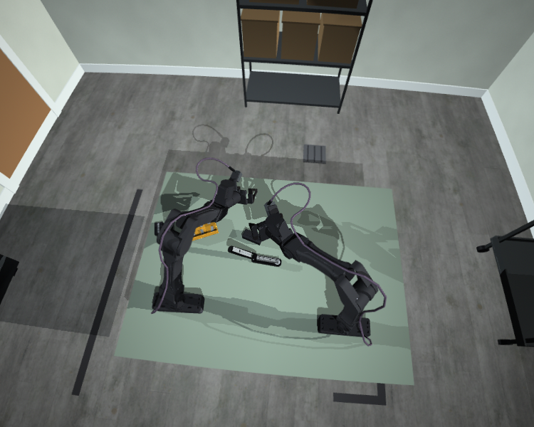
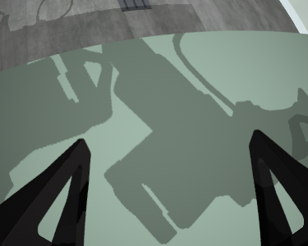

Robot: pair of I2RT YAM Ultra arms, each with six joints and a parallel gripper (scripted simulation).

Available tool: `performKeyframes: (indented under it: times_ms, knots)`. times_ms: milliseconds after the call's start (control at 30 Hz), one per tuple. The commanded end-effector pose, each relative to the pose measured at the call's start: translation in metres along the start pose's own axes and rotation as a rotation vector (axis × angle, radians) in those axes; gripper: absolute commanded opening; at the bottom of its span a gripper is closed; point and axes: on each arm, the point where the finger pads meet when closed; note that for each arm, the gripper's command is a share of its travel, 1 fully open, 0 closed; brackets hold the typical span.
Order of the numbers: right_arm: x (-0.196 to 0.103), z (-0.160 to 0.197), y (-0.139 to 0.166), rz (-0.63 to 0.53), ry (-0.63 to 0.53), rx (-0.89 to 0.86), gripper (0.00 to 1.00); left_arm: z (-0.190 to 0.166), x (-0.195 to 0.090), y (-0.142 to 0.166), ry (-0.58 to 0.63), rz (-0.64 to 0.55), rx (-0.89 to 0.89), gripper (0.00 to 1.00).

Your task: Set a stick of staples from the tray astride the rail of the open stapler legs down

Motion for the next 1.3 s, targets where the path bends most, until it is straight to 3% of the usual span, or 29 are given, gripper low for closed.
performKeyframes:
  times_ms: [0,333,400,600,833,1267]
  knots:
    - [-0.02,0.044,-0.026,-0.155,-0.147,-0.168,1.0,0.016,-0.036,-0.013,-0.061,-0.023,0.021,1.0]
    - [-0.058,0.112,-0.016,-0.332,-0.319,-0.458,1.0,0.06,-0.117,0.044,-0.204,0.115,0.038,1.0]
    - [-0.058,0.112,-0.016,-0.332,-0.319,-0.458,1.0,0.06,-0.117,0.044,-0.204,0.115,0.038,1.0]
    - [-0.073,0.13,-0.002,-0.36,-0.371,-0.518,1.0,0.087,-0.173,0.078,-0.29,0.191,0.045,1.0]
    - [-0.073,0.13,-0.003,-0.352,-0.368,-0.515,1.0,0.108,-0.214,0.099,-0.356,0.226,0.043,1.0]
    - [-0.069,0.127,-0.001,-0.345,-0.357,-0.515,1.0,0.115,-0.228,0.094,-0.378,0.192,0.03,1.0]
Point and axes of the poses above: on each arm, the point where the finger pads meet when closed, its own x axis out along the fingers, its own z axis across the jaws, y = z × x, and after that the axes turned 8 degrees about x, right-handed
